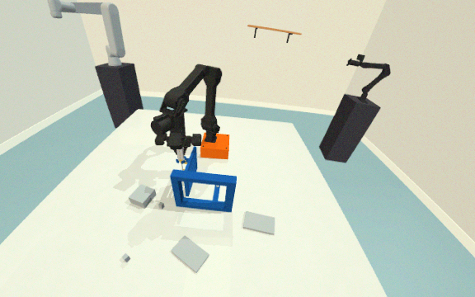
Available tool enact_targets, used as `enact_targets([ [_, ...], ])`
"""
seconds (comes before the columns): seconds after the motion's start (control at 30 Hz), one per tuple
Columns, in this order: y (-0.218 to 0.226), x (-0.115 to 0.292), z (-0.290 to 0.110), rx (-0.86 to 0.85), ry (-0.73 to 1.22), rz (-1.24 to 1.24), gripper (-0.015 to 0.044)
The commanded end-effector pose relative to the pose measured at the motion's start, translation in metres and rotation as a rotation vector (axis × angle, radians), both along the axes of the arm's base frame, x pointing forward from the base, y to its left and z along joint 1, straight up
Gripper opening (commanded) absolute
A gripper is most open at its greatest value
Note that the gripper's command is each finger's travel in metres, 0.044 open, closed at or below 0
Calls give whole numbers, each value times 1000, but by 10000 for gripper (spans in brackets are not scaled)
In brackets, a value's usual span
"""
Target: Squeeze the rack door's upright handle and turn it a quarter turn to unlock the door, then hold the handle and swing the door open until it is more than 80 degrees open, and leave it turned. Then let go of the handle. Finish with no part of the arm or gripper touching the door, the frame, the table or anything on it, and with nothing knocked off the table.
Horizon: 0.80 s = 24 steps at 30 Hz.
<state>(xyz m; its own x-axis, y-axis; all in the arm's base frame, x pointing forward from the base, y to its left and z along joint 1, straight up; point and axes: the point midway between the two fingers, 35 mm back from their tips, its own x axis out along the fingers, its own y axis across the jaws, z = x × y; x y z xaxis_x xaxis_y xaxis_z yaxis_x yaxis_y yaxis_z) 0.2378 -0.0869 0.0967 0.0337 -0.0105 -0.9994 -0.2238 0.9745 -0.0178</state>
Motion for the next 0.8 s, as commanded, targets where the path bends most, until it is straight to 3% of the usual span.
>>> enact_targets([
  [0.0,0,0,0,1,1,14,27],
  [0.03,0,0,0,1,1,14,27],
  [0.37,0,0,0,1,1,14,289],
  [0.77,0,1,13,1,1,14,298],
])
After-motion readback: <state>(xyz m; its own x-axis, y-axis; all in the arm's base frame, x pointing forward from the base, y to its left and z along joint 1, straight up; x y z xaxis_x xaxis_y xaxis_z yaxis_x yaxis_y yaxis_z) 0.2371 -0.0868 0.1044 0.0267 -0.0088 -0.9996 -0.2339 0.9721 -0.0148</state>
